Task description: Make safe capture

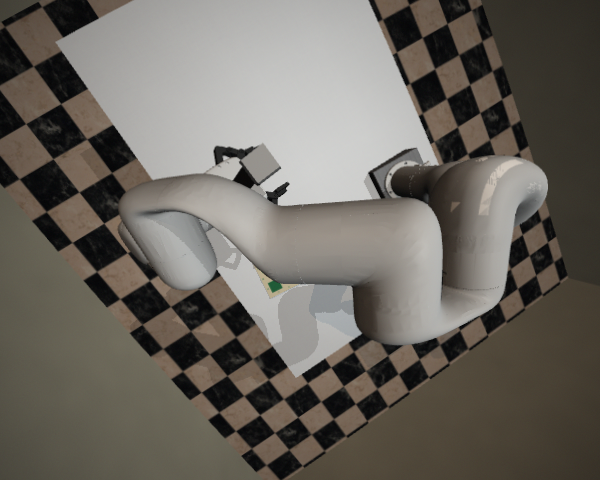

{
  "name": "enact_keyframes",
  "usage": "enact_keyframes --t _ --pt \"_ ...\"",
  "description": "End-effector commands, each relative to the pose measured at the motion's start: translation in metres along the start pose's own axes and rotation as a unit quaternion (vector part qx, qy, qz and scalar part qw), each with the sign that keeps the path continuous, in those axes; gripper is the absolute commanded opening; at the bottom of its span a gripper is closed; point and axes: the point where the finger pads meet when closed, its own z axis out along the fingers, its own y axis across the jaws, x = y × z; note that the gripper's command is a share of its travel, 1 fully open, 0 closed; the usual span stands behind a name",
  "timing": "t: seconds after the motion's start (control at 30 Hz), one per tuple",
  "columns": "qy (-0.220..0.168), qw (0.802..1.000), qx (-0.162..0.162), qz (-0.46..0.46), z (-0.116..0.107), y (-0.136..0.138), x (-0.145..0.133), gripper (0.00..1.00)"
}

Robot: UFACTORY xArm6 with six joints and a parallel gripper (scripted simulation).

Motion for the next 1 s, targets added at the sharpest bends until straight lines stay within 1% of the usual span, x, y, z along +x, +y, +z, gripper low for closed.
enact_keyframes --t 0.0,0.03,0.07,0.1,0.17,0.2,0.23,0.27,0.3,0.33,0.37,0.4,0.43,0.47,0.5,0.6,0.67,0.77,0.8,0.83,0.87,0.9,0.93,0.97 --pt "0.047 0.997 0.046 -0.031 -0.02 0.014 -0.039 1.0" --pt "0.047 0.997 0.046 -0.031 -0.02 0.014 -0.039 1.0" --pt "0.073 0.993 0.083 -0.049 -0.029 0.03 -0.065 1.0" --pt "0.096 0.986 0.12 -0.066 -0.034 0.042 -0.08 1.0" --pt "0.096 0.986 0.12 -0.066 -0.037 0.048 -0.09 1.0" --pt "0.096 0.986 0.12 -0.066 -0.037 0.048 -0.09 1.0" --pt "0.118 0.977 0.158 -0.081 -0.042 0.066 -0.111 1.0" --pt "0.118 0.977 0.158 -0.081 -0.043 0.069 -0.114 1.0" --pt "0.138 0.966 0.196 -0.095 -0.046 0.084 -0.13 1.0" --pt "0.138 0.966 0.196 -0.095 -0.047 0.091 -0.137 1.0" --pt "0.138 0.966 0.196 -0.095 -0.047 0.091 -0.137 1.0" --pt "0.155 0.954 0.233 -0.107 -0.05 0.112 -0.156 1.0" --pt "0.155 0.954 0.233 -0.107 -0.05 0.114 -0.159 1.0" --pt "0.171 0.94 0.269 -0.118 -0.051 0.132 -0.173 1.0" --pt "0.171 0.94 0.269 -0.118 -0.052 0.139 -0.178 1.0" --pt "0.171 0.94 0.269 -0.118 -0.052 0.139 -0.178 1.0" --pt "0.196 0.91 0.339 -0.136 -0.049 0.188 -0.212 1.0" --pt "0.196 0.91 0.339 -0.136 -0.049 0.188 -0.212 1.0" --pt "0.206 0.894 0.371 -0.143 -0.046 0.213 -0.226 1.0" --pt "0.206 0.894 0.371 -0.143 -0.046 0.213 -0.226 1.0" --pt "0.214 0.878 0.401 -0.149 -0.041 0.237 -0.238 1.0" --pt "0.214 0.878 0.401 -0.149 -0.041 0.237 -0.238 1.0" --pt "0.22 0.862 0.429 -0.153 -0.037 0.257 -0.248 1.0" --pt "0.22 0.862 0.429 -0.153 -0.036 0.259 -0.249 1.0"
